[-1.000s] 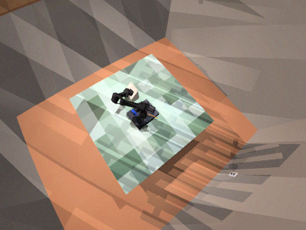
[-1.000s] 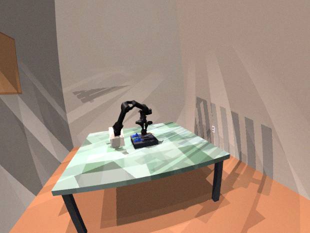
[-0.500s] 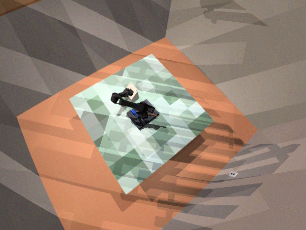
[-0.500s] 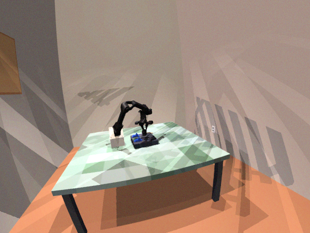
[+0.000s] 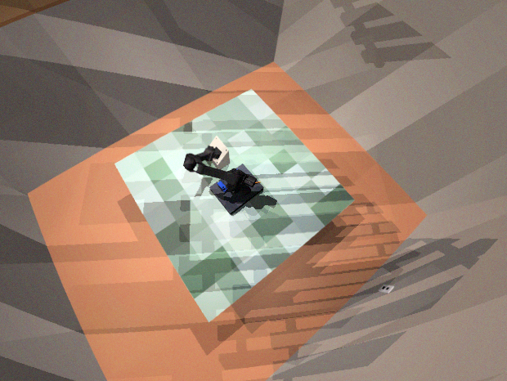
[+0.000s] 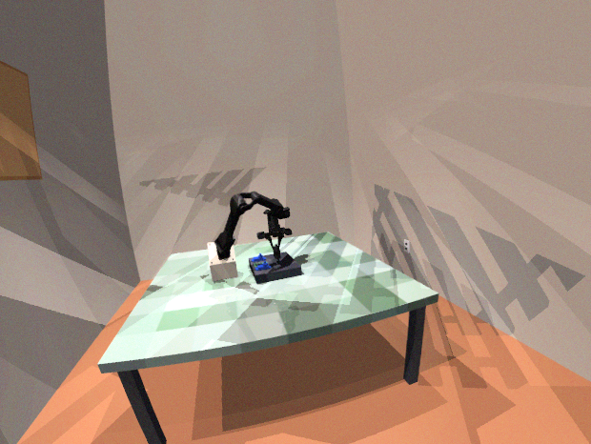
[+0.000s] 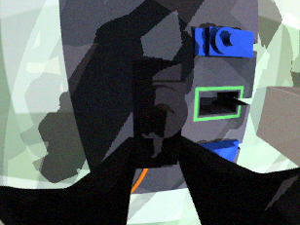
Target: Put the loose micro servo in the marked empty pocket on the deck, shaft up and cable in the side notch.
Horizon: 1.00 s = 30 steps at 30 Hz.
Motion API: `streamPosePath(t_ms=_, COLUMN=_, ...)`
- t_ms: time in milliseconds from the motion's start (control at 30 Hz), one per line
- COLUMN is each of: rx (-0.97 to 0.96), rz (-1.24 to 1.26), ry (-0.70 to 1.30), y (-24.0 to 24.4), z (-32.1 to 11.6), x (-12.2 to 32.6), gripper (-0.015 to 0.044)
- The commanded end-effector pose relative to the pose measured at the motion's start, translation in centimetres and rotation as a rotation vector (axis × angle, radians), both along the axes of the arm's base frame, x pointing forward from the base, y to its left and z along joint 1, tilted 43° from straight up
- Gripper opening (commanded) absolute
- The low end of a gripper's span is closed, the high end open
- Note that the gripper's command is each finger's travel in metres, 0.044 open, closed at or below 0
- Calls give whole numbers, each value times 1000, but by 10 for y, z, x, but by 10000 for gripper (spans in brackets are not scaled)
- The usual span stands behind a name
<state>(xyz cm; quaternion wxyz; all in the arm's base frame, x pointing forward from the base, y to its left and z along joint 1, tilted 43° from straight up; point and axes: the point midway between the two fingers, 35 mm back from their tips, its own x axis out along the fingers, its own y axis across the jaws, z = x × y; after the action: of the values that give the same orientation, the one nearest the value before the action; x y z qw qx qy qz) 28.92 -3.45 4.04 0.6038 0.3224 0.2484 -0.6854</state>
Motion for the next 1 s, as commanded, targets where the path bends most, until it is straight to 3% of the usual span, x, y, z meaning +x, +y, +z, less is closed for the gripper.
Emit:
streamPosePath(t_ms=0, rx=9, rz=120, ry=105, y=1, z=1, x=0, gripper=0)
streamPosePath(t_ms=967, rx=71, rz=867, ry=777, y=1, z=1, x=0, gripper=0)
